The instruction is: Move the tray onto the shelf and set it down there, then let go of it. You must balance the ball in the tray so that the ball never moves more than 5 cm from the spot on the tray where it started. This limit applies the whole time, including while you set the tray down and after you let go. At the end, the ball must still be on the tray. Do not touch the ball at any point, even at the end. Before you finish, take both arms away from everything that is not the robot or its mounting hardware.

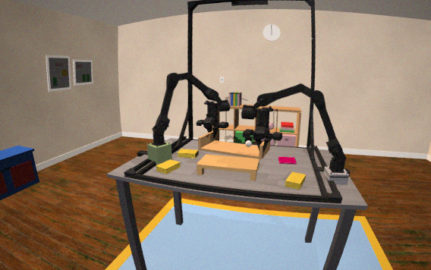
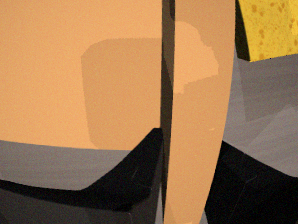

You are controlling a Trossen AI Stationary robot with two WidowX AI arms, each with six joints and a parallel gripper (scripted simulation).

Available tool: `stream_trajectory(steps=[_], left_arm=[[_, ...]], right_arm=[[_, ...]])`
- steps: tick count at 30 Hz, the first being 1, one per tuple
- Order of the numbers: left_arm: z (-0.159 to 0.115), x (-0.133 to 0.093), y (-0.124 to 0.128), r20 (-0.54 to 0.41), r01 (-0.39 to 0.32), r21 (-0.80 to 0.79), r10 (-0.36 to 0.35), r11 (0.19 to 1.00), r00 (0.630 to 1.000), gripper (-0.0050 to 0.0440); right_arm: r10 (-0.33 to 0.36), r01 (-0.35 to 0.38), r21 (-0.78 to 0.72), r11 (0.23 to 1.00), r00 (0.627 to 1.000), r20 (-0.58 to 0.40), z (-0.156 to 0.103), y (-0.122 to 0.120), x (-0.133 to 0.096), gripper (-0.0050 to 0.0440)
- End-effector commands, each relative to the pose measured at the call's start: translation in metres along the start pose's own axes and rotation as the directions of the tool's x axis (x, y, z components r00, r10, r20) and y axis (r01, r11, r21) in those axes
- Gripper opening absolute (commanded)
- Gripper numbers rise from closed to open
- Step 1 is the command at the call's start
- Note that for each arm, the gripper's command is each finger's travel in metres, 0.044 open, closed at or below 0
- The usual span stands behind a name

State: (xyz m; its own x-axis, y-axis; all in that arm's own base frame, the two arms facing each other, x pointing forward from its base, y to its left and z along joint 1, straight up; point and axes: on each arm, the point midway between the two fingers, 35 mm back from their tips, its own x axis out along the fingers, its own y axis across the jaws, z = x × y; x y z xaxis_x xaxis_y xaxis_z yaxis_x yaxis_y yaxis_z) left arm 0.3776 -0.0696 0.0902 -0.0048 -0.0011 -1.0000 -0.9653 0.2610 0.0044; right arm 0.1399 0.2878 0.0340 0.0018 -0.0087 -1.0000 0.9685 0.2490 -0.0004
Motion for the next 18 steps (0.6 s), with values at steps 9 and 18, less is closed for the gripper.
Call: stream_trajectory(steps=[9, 18], left_arm=[[0.0029, -0.0044, 0.0014, 0.024, -0.004, 0.0, 0.004, 1.0, 1.0, 0.002], [0.0059, -0.0009, 0.002, -0.01, 0.004, 0.0, -0.004, 1.0, 1.0, 0.002]], right_arm=[[0.009, -0.009, 0.0, 1.0, 1.0, 0.013, 0.0029, 0.0013, -0.0015, 0.002], [0.001, -0.001, 0.0, 1.0, 1.0, -0.021, 0.0059, 0.0018, -0.0049, 0.002]])
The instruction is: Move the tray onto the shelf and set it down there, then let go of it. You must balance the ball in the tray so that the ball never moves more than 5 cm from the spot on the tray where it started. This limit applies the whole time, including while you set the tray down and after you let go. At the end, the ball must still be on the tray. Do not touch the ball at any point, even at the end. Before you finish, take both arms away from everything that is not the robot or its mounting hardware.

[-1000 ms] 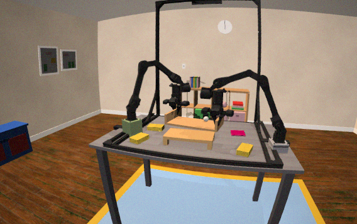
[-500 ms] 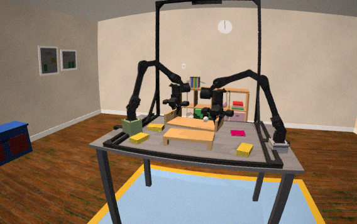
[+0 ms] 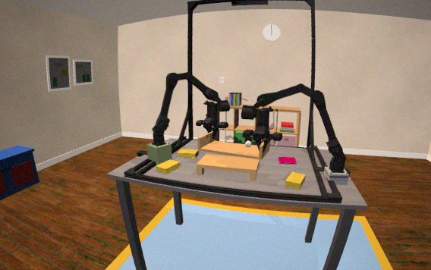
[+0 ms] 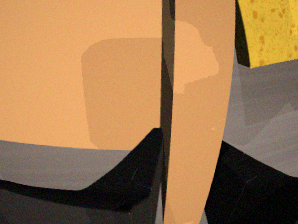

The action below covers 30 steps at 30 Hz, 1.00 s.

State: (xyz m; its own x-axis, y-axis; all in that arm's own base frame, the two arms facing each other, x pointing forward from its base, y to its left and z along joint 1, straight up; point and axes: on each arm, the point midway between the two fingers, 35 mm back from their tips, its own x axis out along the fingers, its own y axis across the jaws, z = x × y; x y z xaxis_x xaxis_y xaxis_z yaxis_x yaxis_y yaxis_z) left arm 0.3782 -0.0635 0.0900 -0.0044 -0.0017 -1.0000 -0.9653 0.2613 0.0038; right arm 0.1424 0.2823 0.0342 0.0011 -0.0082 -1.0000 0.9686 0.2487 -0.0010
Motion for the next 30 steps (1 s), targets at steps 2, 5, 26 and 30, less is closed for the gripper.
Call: stream_trajectory(steps=[2, 5, 26, 30], left_arm=[[0.0, -0.001, 0.001, -0.015, 0.003, -0.001, -0.003, 1.0, 1.0, 0.002], [0.002, -0.001, 0.001, -0.008, 0.002, -0.001, -0.002, 1.0, 1.0, 0.002], [0.009, -0.005, 0.002, 0.023, -0.005, -0.001, 0.005, 1.0, 1.0, 0.002], [0.011, -0.002, 0.003, -0.004, 0.001, -0.001, -0.001, 1.0, 1.0, 0.002]], right_arm=[[0.002, -0.002, -0.001, 1.0, 1.0, -0.026, 0.0, 0.001, -0.005, 0.002], [0.003, -0.003, -0.001, 1.0, 1.0, -0.019, 0.002, 0.001, -0.005, 0.002], [0.01, -0.01, 0.0, 1.0, 1.0, 0.011, 0.009, 0.002, -0.001, 0.002], [0.004, -0.004, -0.001, 1.0, 1.0, -0.015, 0.011, 0.003, -0.004, 0.002]])
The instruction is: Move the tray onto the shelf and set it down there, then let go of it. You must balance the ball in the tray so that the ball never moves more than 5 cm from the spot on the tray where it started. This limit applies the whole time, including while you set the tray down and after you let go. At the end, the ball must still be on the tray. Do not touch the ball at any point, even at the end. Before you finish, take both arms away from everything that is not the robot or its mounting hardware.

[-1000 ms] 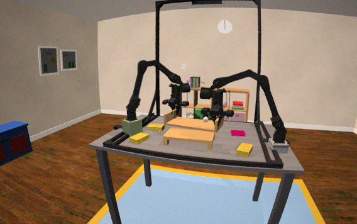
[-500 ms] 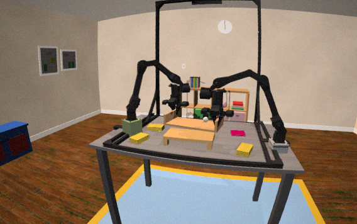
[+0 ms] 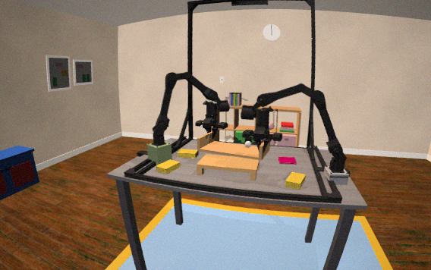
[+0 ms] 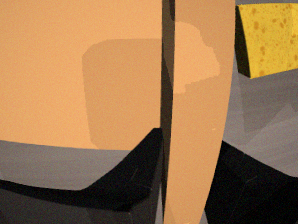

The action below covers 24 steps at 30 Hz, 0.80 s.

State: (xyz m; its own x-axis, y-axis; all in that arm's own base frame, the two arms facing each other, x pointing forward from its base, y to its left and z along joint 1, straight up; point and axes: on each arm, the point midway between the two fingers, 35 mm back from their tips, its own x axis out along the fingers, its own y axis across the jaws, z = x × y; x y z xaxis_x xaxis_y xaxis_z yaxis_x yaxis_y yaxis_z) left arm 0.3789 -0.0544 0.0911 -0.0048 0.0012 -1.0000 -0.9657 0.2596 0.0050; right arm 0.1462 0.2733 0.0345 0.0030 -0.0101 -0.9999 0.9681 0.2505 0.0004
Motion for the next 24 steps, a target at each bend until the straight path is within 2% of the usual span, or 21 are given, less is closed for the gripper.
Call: stream_trajectory(steps=[1, 7, 12, 24], left_arm=[[0.0023, -0.0002, 0.0011, -0.01, 0.004, 0.001, -0.004, 1.0, 1.0, 0.002], [0.0039, 0.0016, 0.0013, -0.029, 0.007, 0.001, -0.007, 1.0, 1.0, 0.002], [0.0051, -0.0035, 0.0015, 0.023, -0.003, 0.001, 0.003, 1.0, 1.0, 0.002], [0.0096, 0.0017, 0.0023, -0.029, 0.007, 0.001, -0.007, 1.0, 1.0, 0.002]], right_arm=[[0.001, -0.001, 0.001, 1.0, 1.0, -0.021, 0.0017, 0.0012, -0.0043, 0.002], [-0.002, 0.002, 0.001, 1.0, 0.999, -0.04, 0.0034, 0.0014, -0.006, 0.002], [0.008, -0.008, 0.001, 1.0, 1.0, 0.012, 0.0046, 0.0016, -0.001, 0.002], [-0.003, 0.003, 0.001, 1.0, 0.999, -0.04, 0.0091, 0.0024, -0.006, 0.002]])
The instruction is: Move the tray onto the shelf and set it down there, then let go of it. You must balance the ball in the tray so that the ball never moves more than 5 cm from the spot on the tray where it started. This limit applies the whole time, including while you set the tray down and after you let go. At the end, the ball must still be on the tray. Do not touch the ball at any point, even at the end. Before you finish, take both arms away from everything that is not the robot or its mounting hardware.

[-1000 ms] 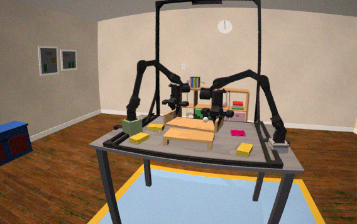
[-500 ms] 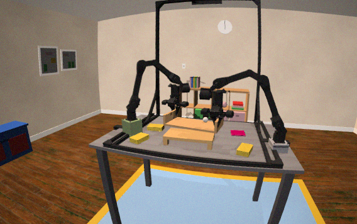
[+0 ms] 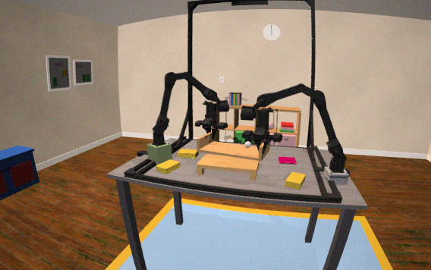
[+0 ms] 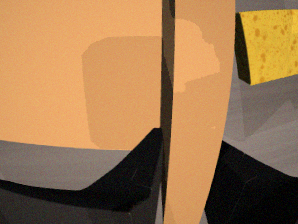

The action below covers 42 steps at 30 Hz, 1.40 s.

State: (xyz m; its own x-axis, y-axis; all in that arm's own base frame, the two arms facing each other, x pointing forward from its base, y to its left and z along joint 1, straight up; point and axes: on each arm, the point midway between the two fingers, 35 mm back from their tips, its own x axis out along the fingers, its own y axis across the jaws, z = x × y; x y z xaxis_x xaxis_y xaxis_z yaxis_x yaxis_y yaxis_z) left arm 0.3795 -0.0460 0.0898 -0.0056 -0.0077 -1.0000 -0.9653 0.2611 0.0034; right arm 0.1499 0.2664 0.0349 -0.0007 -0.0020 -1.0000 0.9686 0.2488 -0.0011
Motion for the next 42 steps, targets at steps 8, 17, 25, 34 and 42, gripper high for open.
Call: stream_trajectory(steps=[8, 17, 25, 34, 42], left_arm=[[0.005, -0.003, 0.001, 0.012, -0.003, 0.0, 0.003, 1.0, 1.0, 0.002], [0.007, 0.0, 0.002, -0.021, 0.006, 0.0, -0.006, 1.0, 1.0, 0.002], [0.01, -0.003, 0.002, 0.013, -0.003, 0.0, 0.003, 1.0, 1.0, 0.002], [0.013, 0.0, 0.003, -0.021, 0.006, 0.0, -0.006, 1.0, 1.0, 0.002], [0.016, -0.004, 0.003, 0.018, -0.004, 0.0, 0.004, 1.0, 1.0, 0.002]], right_arm=[[0.008, -0.008, 0.0, 1.0, 1.0, 0.001, 0.005, 0.001, -0.002, 0.002], [-0.001, 0.001, -0.001, 1.0, 1.0, -0.031, 0.007, 0.002, -0.006, 0.002], [0.008, -0.008, 0.0, 1.0, 1.0, 0.002, 0.01, 0.002, -0.002, 0.002], [-0.001, 0.001, -0.001, 1.0, 0.999, -0.032, 0.013, 0.003, -0.006, 0.002], [0.009, -0.009, 0.0, 1.0, 1.0, 0.007, 0.016, 0.003, -0.002, 0.002]])
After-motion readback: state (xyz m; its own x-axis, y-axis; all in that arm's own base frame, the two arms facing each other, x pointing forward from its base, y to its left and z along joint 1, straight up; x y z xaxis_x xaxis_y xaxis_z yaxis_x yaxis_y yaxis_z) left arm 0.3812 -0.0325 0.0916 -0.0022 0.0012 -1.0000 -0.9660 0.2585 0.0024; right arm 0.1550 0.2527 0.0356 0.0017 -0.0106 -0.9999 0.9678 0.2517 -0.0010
